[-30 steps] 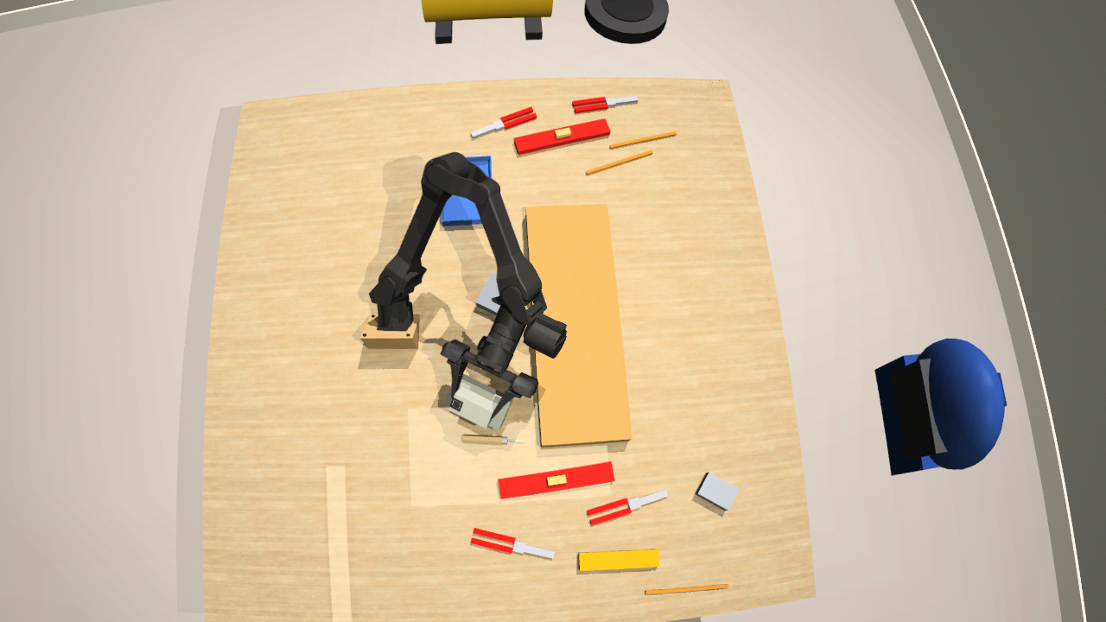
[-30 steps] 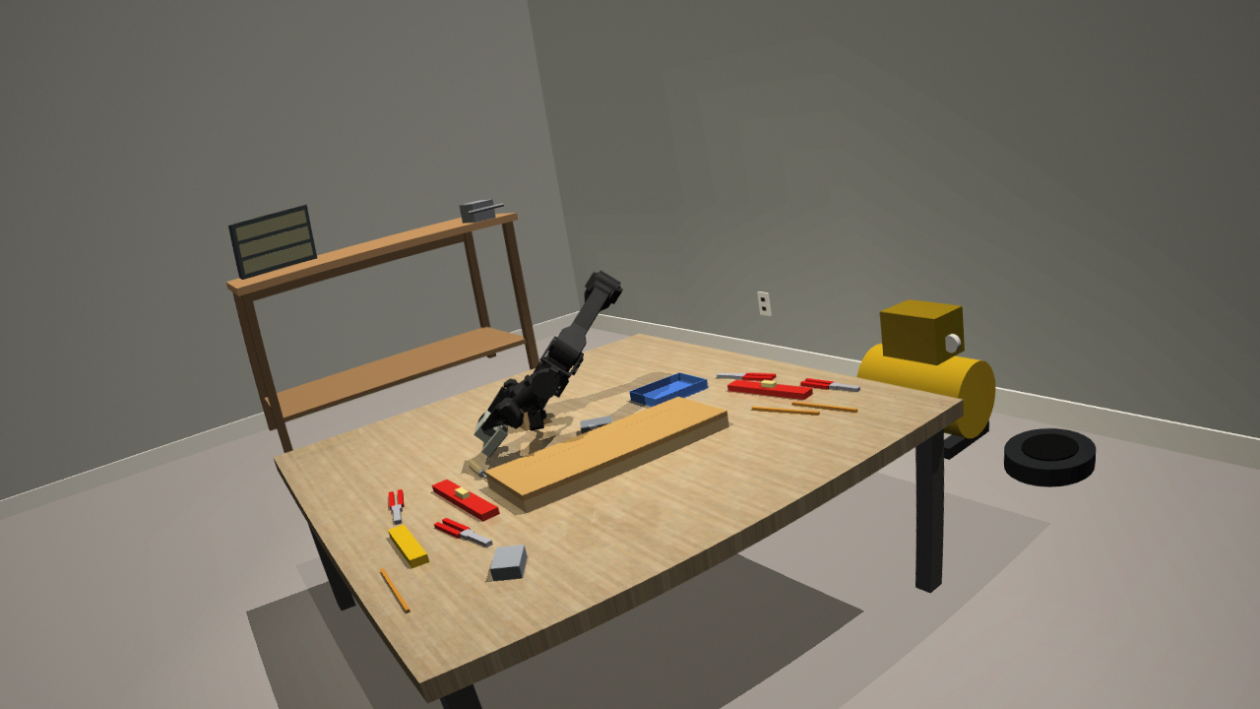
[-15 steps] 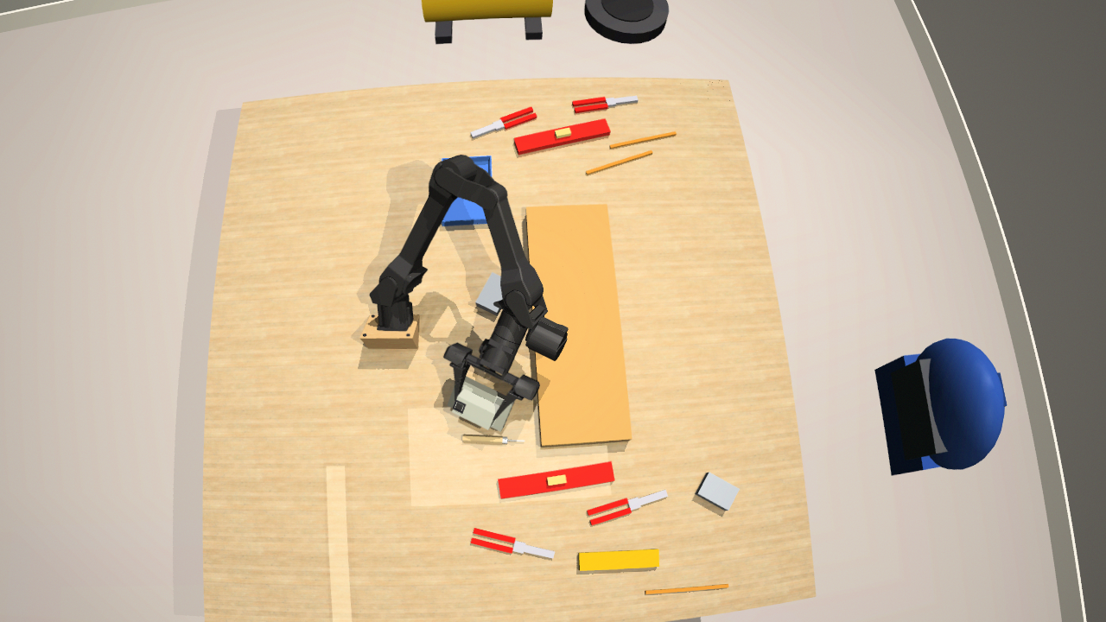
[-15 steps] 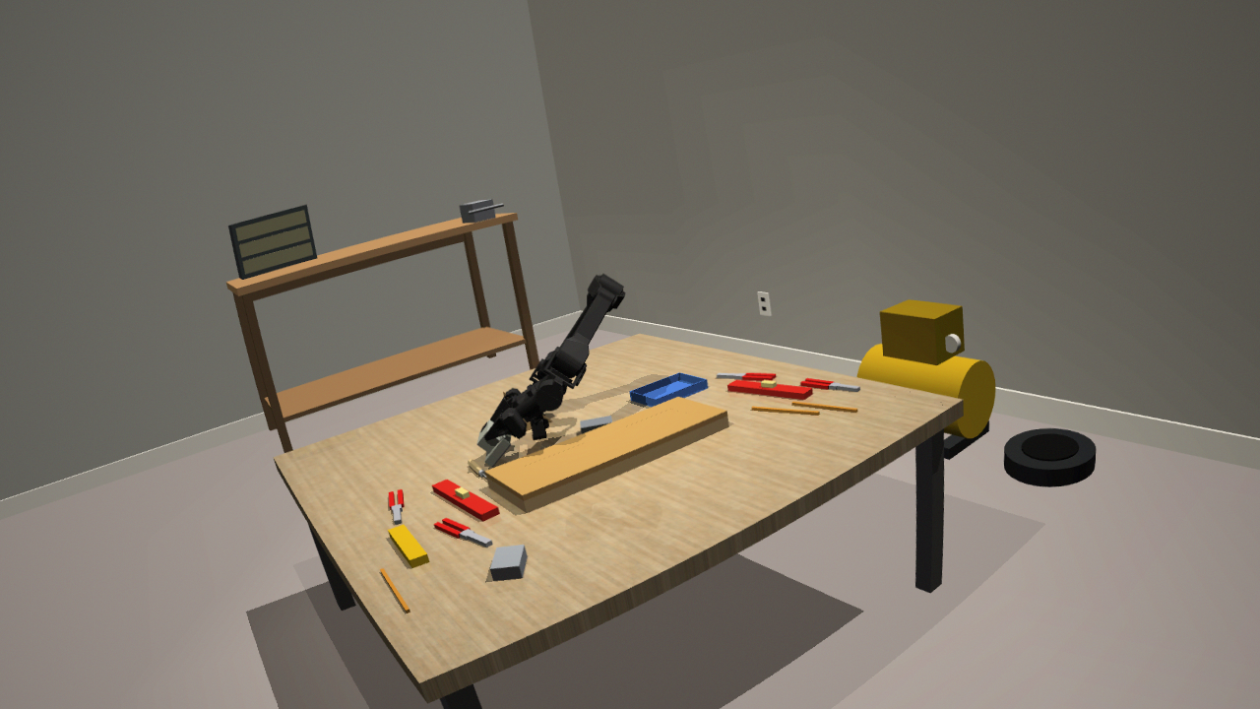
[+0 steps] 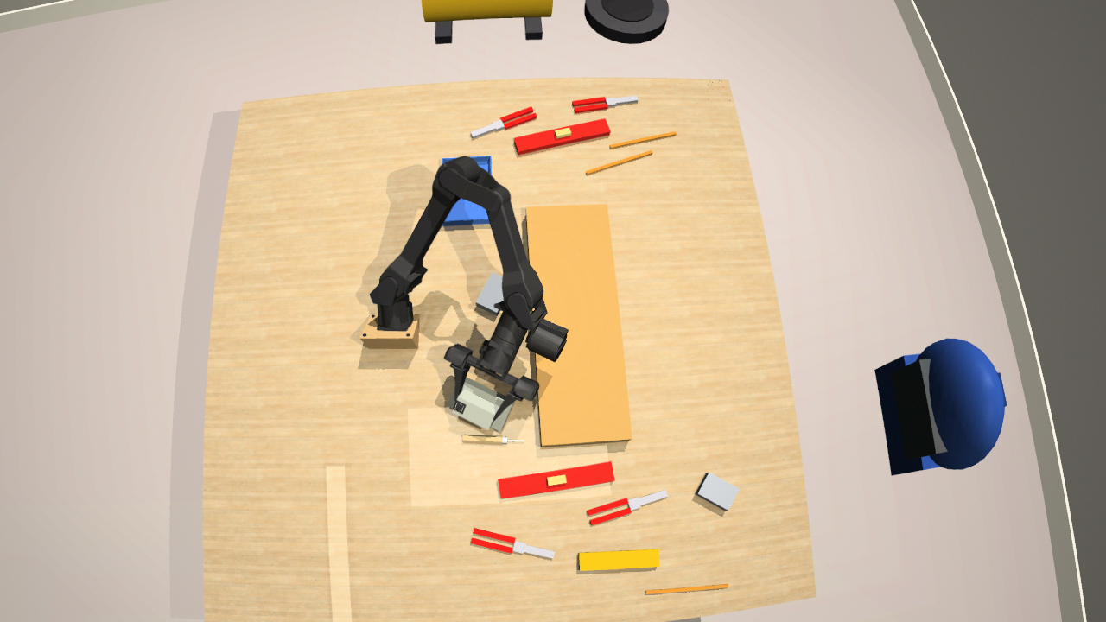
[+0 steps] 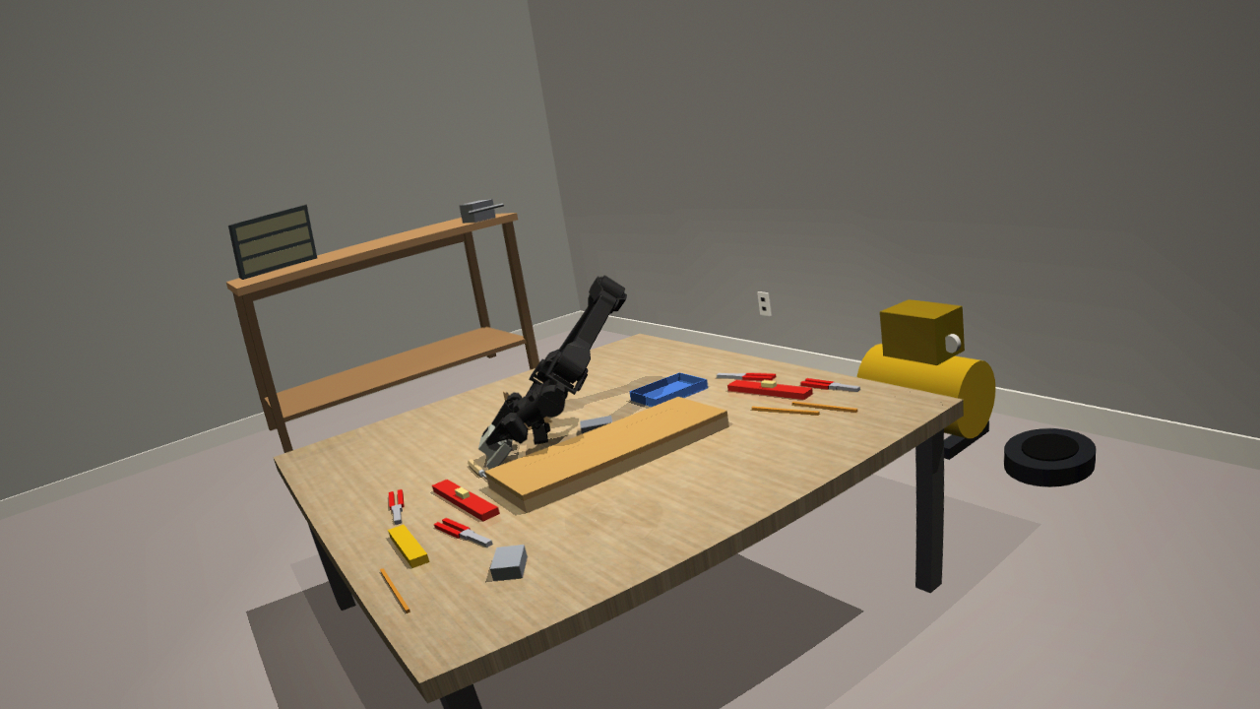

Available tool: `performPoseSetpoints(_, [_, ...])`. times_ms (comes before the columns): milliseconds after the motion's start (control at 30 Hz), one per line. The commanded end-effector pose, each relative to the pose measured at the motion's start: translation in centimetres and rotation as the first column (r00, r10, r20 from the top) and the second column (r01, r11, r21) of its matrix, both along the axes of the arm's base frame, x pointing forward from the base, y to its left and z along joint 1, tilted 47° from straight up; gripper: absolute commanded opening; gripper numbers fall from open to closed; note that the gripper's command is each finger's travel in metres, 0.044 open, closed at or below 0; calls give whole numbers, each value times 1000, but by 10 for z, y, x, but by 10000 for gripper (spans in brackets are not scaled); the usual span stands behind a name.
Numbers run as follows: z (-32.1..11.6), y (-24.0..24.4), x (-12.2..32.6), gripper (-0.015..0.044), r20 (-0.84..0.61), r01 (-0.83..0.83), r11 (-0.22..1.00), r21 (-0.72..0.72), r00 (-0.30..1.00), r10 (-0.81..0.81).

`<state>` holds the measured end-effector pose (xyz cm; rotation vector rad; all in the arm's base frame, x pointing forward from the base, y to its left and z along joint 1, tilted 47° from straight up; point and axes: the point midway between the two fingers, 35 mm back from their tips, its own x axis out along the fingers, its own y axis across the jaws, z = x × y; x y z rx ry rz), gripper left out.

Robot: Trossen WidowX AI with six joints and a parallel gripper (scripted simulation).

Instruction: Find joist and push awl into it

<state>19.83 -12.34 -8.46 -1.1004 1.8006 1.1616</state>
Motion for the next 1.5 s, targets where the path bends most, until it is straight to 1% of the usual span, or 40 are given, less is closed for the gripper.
performPoseSetpoints(0, [-1,2,2,315,3,0,1000,0,1000,0])
performPoseSetpoints(67, [0,4,2,368,3,0,1000,0,1000,0])
performPoseSetpoints(100, [0,5,2,378,3,0,1000,0,1000,0])
performPoseSetpoints(1467, [1,7,3,378,3,0,1000,1,1000,0])
